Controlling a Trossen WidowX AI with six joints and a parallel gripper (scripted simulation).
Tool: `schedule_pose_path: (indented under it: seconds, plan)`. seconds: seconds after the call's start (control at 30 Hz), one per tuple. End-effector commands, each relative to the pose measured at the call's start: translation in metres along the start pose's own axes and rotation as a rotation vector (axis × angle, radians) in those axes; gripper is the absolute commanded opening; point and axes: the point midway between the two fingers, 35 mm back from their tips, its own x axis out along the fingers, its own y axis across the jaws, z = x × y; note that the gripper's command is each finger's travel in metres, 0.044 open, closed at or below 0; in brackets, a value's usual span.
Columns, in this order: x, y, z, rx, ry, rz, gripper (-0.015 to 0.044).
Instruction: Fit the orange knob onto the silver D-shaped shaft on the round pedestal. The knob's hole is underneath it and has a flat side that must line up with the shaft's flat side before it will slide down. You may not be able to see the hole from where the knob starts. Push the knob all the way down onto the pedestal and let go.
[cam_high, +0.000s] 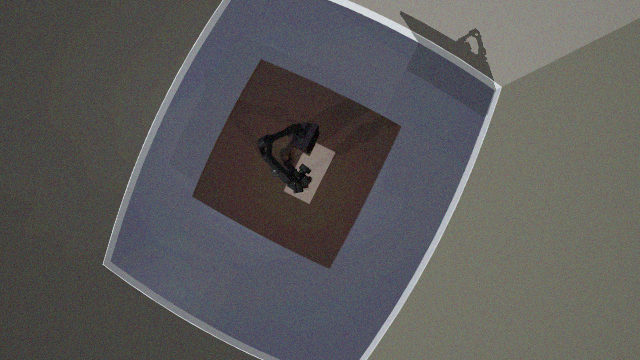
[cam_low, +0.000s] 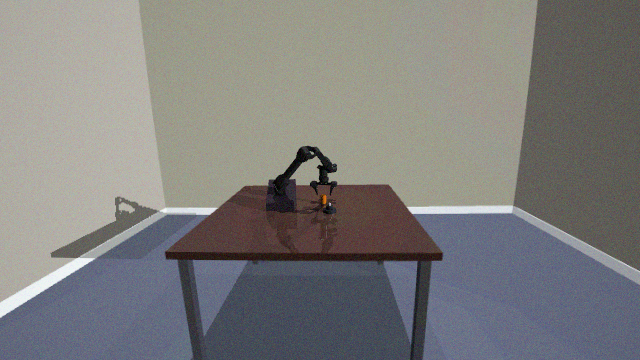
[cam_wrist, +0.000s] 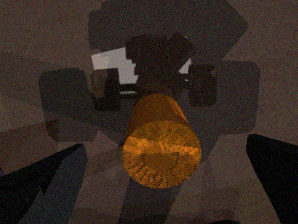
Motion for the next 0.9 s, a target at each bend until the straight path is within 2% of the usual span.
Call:
schedule_pose_path:
  seconds: [0.0,0.83,0.87]
  plan:
    - [0.011,0.002,-0.001,-0.010,0.010,0.004,0.0440]
    - [0.048,0.004,-0.004,-0.010,0.014,0.004,0.0440]
    - [0.048,0.004,-0.004,-0.010,0.014,0.004,0.0414]
